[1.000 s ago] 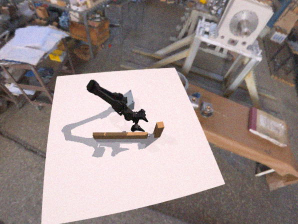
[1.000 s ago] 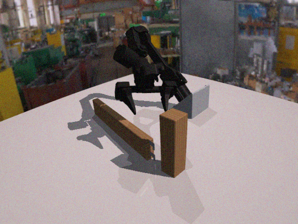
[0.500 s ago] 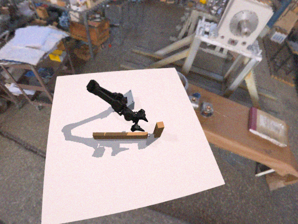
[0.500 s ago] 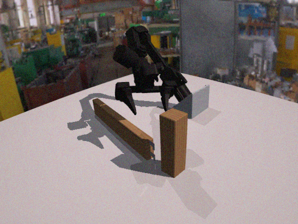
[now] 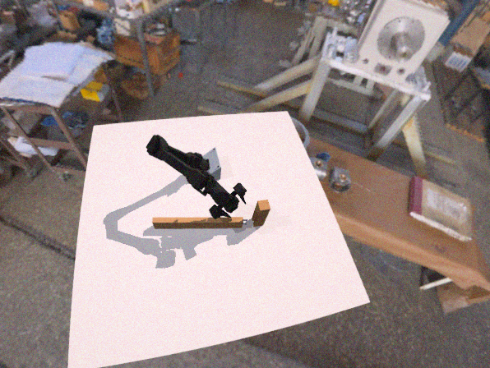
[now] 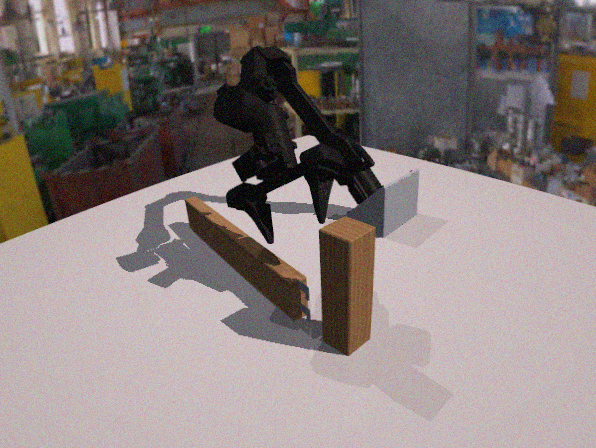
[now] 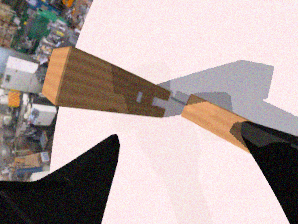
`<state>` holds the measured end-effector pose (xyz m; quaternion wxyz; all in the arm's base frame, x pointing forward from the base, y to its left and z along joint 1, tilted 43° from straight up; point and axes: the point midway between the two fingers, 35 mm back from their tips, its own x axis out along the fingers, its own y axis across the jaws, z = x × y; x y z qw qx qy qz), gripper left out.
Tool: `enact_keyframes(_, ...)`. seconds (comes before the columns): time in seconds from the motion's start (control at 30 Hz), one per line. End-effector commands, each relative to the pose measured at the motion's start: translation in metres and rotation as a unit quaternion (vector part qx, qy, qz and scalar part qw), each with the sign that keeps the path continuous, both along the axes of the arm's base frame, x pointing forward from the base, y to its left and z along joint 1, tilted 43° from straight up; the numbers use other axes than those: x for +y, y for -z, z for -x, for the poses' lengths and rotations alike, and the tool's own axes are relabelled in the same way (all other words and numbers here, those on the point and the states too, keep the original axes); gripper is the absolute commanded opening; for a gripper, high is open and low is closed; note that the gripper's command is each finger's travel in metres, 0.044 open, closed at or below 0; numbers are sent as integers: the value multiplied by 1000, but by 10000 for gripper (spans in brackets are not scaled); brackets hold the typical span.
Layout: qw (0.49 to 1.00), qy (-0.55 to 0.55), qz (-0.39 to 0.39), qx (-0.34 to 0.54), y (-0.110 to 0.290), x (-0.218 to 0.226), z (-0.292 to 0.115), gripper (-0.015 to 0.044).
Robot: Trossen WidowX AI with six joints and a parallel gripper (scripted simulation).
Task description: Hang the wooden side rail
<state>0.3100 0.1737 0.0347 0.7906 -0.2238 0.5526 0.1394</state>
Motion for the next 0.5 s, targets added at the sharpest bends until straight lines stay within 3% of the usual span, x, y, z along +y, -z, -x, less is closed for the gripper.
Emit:
enact_keyframes(0.0, 955, 298, -2, 7, -3, -5, -6, 440)
enact_keyframes(0.2, 846, 531, 1, -42, -12, -11, -10, 440)
enact_keyframes(0.47, 707, 695, 4, -129, -26, -16, -14, 440)
